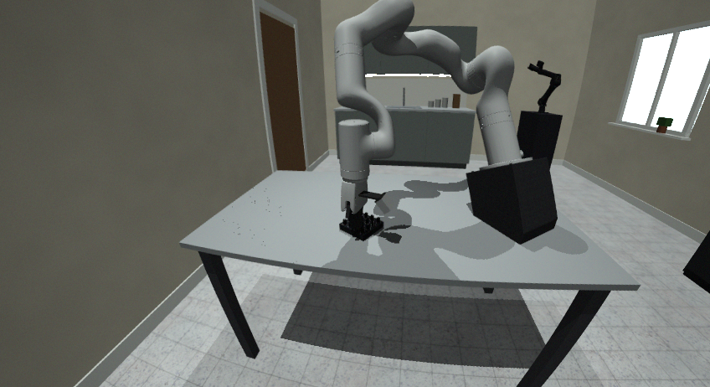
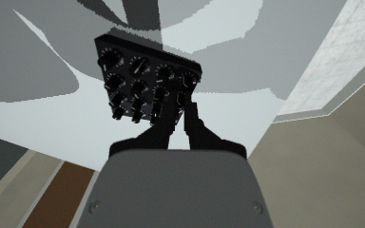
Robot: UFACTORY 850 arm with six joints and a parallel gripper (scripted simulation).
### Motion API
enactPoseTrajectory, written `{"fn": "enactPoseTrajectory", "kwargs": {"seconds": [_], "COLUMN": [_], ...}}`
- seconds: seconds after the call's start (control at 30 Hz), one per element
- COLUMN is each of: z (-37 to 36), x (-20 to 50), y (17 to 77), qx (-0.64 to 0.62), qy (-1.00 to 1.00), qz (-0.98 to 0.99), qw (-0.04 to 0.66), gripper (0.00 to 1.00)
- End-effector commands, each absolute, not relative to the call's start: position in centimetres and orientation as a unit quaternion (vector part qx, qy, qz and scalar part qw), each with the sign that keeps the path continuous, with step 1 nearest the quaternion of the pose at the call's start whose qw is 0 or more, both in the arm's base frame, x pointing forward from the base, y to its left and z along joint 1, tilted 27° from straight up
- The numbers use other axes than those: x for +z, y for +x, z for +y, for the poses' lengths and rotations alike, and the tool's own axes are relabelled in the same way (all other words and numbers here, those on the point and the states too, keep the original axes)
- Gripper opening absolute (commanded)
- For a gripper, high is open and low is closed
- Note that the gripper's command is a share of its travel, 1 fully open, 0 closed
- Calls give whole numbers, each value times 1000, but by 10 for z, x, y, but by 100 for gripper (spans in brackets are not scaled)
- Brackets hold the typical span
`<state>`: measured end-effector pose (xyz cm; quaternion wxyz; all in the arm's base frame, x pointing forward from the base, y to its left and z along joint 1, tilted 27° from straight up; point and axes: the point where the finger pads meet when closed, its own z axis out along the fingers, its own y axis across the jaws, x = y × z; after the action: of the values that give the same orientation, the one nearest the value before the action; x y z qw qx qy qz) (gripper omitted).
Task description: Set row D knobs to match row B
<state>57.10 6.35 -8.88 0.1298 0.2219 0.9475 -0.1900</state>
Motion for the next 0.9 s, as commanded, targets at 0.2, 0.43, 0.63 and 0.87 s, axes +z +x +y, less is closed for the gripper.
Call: {"fn": "enactPoseTrajectory", "kwargs": {"seconds": [0.2,0.43,0.63,0.87], "z": [64,64,64,64], "x": [-88,-88,-88,-88], "y": [572,572,572,572], "qx": [-201,-210,-217,-221], "qy": [140,53,-25,-90], "qz": [963,972,973,969], "qw": [112,93,76,61], "gripper": [8,8,8,8]}}
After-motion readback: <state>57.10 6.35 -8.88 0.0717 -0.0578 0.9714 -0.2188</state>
